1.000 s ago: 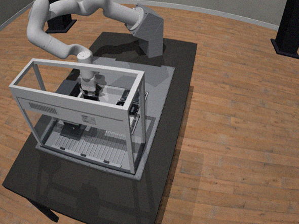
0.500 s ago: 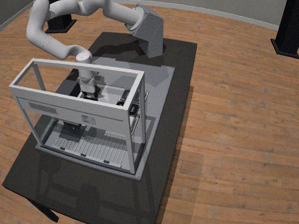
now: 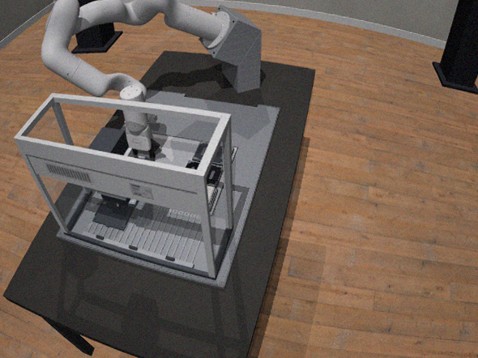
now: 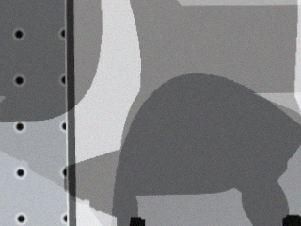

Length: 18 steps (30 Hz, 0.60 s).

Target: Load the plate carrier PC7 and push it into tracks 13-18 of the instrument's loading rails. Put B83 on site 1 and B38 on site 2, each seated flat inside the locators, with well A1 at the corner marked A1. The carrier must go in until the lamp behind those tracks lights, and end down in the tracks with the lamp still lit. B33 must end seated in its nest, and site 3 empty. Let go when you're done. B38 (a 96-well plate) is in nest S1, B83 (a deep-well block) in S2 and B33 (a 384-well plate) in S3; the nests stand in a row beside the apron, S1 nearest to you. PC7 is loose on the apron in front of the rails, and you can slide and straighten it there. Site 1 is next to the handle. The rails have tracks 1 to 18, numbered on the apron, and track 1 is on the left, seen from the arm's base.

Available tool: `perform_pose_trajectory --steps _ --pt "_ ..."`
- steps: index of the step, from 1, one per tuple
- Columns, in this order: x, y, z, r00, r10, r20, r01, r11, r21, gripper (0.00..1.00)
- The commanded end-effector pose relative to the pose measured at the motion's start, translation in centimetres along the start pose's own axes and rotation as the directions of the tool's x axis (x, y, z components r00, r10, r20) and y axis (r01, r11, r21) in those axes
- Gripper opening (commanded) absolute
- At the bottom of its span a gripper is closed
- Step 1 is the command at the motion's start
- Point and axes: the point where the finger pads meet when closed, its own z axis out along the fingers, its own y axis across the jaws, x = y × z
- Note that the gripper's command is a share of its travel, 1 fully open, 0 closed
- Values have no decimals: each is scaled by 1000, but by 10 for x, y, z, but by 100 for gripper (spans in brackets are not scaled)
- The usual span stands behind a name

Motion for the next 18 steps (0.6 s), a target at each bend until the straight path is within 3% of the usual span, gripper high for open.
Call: perform_pose_trajectory --steps 1,18 --pt "-5 0 0 1000 0 1 0 1000 0 82" --pt "-20 0 0 1000 0 1 0 1000 0 82"
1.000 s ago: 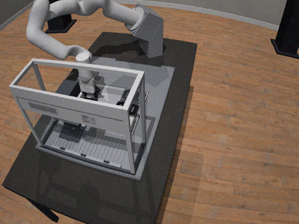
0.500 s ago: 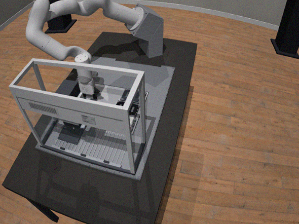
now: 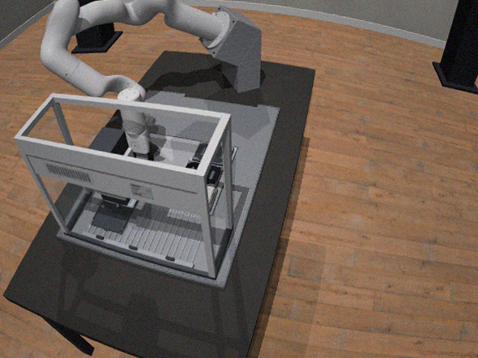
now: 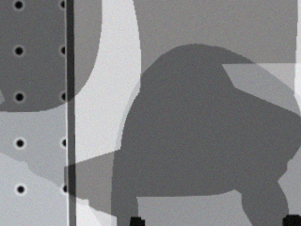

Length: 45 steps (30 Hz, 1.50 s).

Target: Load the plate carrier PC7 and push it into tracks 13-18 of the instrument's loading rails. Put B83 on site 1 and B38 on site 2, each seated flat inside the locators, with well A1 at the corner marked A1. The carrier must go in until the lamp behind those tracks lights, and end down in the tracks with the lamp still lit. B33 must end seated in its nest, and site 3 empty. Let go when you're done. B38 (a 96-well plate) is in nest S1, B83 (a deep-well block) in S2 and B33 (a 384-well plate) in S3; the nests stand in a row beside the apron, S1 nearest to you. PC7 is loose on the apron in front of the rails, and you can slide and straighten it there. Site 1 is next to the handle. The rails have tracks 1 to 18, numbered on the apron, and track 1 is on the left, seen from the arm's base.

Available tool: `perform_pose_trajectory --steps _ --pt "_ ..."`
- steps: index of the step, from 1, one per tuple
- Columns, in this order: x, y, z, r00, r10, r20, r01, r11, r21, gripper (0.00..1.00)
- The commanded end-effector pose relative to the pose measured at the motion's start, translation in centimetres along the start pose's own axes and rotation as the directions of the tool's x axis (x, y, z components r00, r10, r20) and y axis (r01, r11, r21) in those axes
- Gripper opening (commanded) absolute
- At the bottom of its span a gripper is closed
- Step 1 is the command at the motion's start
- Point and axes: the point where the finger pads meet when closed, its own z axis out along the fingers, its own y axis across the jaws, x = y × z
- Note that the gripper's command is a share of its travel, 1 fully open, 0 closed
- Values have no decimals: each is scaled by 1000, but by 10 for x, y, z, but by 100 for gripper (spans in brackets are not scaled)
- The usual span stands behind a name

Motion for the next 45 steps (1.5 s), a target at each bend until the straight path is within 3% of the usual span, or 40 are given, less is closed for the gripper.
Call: perform_pose_trajectory --steps 1,45 --pt "-5 0 0 1000 0 1 0 1000 0 82" --pt "-32 0 0 1000 0 1 0 1000 0 82"
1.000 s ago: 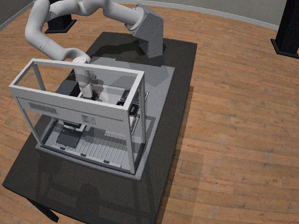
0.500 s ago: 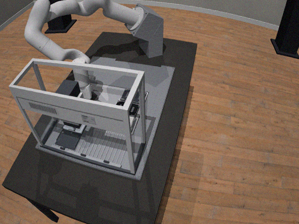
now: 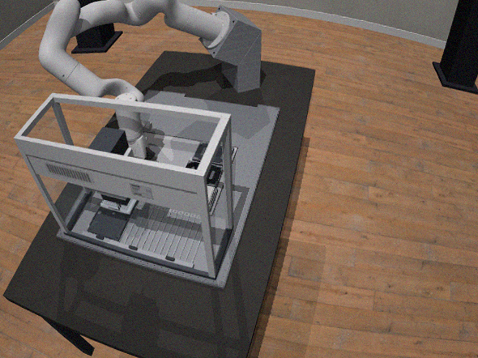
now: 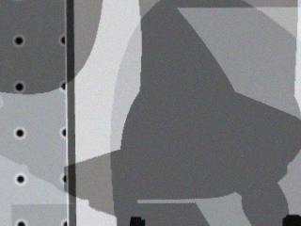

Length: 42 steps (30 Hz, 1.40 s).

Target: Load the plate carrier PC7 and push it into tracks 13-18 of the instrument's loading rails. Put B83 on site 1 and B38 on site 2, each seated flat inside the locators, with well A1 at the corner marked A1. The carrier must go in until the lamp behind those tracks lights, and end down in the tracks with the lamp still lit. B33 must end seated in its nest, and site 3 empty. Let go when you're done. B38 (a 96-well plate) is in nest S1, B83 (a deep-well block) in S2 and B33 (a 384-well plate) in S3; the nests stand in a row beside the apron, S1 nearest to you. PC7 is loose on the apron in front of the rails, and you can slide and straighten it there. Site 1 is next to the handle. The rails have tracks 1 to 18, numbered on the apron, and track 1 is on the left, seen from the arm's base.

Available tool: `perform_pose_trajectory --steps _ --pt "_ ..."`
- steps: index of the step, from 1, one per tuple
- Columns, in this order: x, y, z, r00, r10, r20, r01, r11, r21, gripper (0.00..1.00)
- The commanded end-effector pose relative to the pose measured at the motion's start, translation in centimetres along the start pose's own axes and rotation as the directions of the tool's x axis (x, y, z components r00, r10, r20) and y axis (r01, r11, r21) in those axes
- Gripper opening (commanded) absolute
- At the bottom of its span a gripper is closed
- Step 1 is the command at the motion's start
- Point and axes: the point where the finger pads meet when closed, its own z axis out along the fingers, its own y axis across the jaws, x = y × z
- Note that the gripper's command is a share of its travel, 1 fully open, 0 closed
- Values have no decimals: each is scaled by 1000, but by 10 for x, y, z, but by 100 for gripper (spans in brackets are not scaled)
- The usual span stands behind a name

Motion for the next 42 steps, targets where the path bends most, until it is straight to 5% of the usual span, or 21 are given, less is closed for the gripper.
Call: perform_pose_trajectory --steps 1,42 --pt "-2 0 0 1000 0 1 0 1000 0 82" --pt "-9 0 0 1000 0 1 0 1000 0 82"
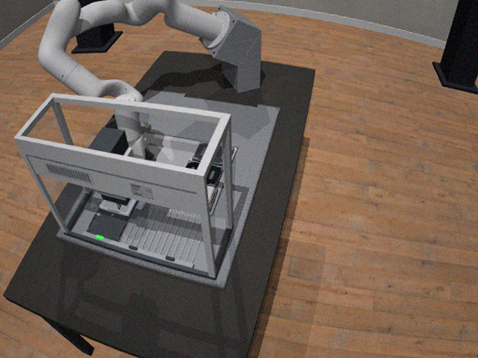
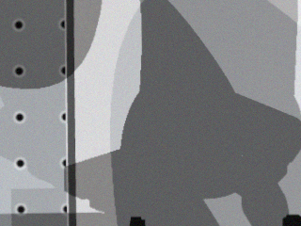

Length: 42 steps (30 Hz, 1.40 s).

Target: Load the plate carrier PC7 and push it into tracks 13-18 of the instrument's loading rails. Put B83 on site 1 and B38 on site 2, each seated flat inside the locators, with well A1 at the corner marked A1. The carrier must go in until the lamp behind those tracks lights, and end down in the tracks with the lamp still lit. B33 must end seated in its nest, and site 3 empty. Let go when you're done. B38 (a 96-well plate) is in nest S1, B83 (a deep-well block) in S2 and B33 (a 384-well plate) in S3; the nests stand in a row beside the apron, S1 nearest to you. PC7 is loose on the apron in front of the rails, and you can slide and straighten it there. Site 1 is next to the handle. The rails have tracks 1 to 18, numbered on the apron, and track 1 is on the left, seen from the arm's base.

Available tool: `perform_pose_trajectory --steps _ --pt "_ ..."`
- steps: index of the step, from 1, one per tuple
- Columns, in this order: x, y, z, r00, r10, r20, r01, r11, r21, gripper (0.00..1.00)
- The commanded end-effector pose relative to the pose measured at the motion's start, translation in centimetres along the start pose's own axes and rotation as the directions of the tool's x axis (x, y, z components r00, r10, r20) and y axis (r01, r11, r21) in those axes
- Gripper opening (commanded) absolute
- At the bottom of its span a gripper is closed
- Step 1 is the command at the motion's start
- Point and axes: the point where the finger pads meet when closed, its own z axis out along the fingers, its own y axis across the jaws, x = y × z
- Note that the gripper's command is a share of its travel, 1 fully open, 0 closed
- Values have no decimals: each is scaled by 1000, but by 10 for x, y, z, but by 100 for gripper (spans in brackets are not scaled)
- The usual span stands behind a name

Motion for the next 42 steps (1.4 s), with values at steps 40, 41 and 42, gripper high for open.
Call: perform_pose_trajectory --steps 40,41,42 --pt "7 0 0 1000 0 1 0 1000 0 82" --pt "7 0 0 1000 0 1 0 1000 0 82" --pt "7 0 -2 1000 0 1 0 1000 0 82"
